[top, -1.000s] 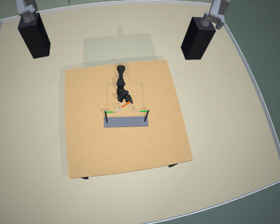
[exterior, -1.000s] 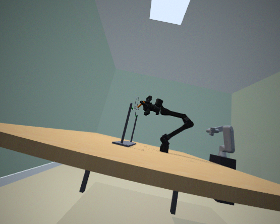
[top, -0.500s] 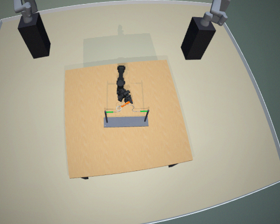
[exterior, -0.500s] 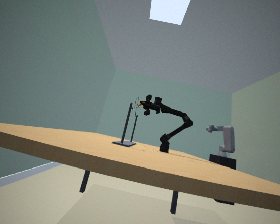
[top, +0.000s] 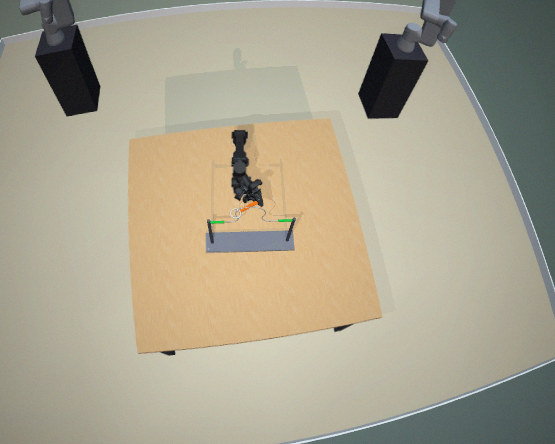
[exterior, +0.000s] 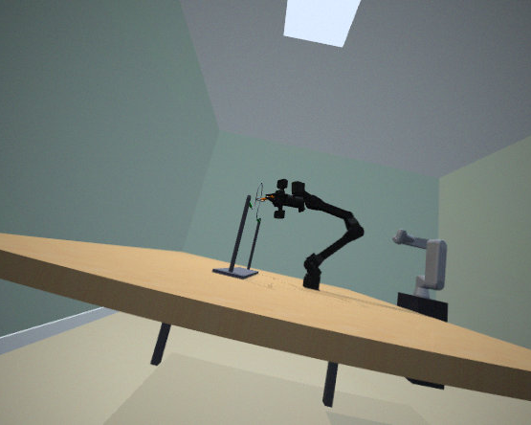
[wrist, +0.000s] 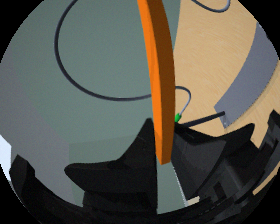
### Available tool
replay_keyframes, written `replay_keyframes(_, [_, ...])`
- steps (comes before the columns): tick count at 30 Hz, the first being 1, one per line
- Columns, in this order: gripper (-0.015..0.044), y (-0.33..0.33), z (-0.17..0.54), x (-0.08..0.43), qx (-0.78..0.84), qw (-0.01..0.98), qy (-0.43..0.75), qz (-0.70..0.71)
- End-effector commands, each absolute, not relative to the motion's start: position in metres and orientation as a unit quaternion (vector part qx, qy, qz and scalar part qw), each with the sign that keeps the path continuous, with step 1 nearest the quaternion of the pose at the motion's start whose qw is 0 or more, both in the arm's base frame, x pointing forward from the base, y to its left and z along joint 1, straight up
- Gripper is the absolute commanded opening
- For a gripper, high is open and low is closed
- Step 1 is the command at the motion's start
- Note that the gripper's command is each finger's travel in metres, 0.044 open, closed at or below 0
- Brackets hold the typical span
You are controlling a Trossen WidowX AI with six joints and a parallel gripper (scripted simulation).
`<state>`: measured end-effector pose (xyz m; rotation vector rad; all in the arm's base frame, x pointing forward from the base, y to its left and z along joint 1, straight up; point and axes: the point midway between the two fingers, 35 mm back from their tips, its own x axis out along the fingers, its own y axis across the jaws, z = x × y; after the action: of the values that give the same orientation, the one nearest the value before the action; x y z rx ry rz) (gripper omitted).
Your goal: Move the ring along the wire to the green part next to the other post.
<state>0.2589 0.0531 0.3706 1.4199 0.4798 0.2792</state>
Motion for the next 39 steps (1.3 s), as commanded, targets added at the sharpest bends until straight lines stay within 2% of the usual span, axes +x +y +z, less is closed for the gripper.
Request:
replay_keyframes(1, [-0.015,0.053,0.37,0.259,0.62,0.743,0.222,0.118])
replay_keyframes(39, [-0.015,0.045,0.351,0.259,0.393,0.88,0.265,0.025])
